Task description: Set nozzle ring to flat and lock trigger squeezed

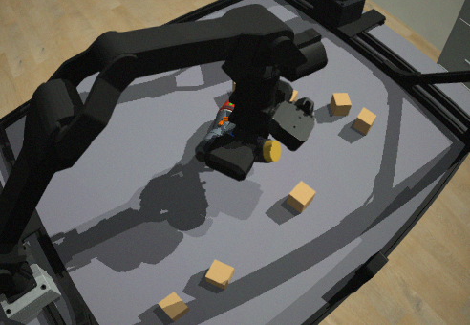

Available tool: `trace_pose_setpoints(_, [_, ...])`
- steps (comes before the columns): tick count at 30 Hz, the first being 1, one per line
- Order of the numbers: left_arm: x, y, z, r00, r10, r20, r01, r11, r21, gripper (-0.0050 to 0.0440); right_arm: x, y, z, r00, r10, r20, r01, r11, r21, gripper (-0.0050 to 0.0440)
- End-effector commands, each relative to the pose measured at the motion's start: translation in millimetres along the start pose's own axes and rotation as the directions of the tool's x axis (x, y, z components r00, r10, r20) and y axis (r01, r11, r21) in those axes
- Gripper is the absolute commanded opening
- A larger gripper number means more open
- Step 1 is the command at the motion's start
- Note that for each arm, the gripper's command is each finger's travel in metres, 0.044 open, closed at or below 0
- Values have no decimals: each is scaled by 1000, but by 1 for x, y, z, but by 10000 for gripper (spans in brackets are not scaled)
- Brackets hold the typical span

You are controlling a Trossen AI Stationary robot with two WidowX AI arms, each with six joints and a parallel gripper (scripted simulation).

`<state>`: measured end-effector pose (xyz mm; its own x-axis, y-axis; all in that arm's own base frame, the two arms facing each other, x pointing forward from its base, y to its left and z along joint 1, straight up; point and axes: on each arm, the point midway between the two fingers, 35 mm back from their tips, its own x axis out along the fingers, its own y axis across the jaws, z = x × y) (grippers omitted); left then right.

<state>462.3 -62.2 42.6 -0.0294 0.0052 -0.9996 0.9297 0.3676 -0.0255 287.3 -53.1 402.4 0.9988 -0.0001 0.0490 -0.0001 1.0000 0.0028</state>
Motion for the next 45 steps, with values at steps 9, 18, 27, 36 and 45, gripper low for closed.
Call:
trace_pose_setpoints(9, [-13,3,1,1000,25,16,-25,1000,-7,0,0,0,0,1000,0,1,0,1000,-3,400])
trace_pose_setpoints(18, [-13,3,1,1000,25,16,-25,1000,-7,0,0,0,0,1000,0,1,0,1000,-3,400])
trace_pose_setpoints(27, [-13,3,1,1000,25,16,-26,1000,8,0,0,0,0,1000,0,1,0,1000,-3,400])
trace_pose_setpoints(36, [-13,3,1,1000,25,16,-28,987,161,0,0,0,0,1000,0,1,0,1000,-3,400])
trace_pose_setpoints(45, [-13,3,1,1000,25,16,-29,934,356,0,0,0,0,1000,0,1,0,1000,-3,400])
